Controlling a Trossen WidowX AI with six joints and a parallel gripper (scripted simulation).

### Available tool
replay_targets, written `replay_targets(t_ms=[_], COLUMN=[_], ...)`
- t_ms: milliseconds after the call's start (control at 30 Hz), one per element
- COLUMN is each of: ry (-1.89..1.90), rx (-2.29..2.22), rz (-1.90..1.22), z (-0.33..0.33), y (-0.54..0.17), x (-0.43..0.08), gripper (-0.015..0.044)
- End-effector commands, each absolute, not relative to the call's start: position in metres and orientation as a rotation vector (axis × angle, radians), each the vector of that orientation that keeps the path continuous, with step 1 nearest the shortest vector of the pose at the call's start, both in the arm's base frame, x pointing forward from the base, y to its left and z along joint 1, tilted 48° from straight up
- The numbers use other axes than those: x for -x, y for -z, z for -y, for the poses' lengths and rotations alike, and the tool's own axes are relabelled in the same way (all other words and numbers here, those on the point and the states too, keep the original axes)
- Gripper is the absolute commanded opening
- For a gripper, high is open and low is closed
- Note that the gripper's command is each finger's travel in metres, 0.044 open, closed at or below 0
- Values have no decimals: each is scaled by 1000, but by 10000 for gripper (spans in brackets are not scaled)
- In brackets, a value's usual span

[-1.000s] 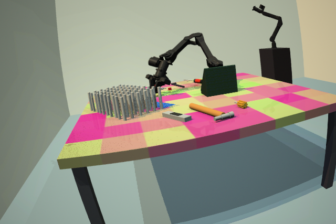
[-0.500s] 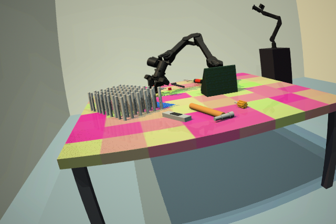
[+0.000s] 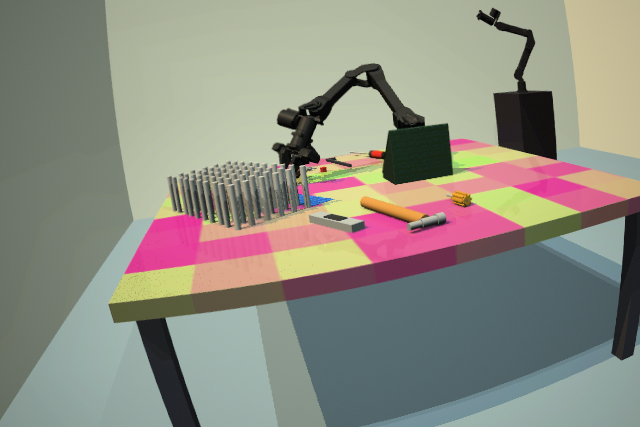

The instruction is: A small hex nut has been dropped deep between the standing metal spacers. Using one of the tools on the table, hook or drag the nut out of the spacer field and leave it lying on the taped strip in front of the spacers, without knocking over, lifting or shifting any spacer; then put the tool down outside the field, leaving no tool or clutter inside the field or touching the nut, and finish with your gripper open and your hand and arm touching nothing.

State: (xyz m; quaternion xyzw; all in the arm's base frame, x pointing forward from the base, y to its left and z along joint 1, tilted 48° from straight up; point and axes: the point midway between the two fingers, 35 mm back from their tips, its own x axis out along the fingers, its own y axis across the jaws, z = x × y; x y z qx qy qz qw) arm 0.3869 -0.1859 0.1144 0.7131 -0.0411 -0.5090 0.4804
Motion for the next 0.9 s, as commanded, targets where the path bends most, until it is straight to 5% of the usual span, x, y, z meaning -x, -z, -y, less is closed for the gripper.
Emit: replay_targets(t_ms=[0, 867], ry=[1232, 1231], rx=[-1746, -1748], rz=[110, 110], z=[185, 181], y=[-116, -110], x=[-392, -408], gripper=[0, 0])
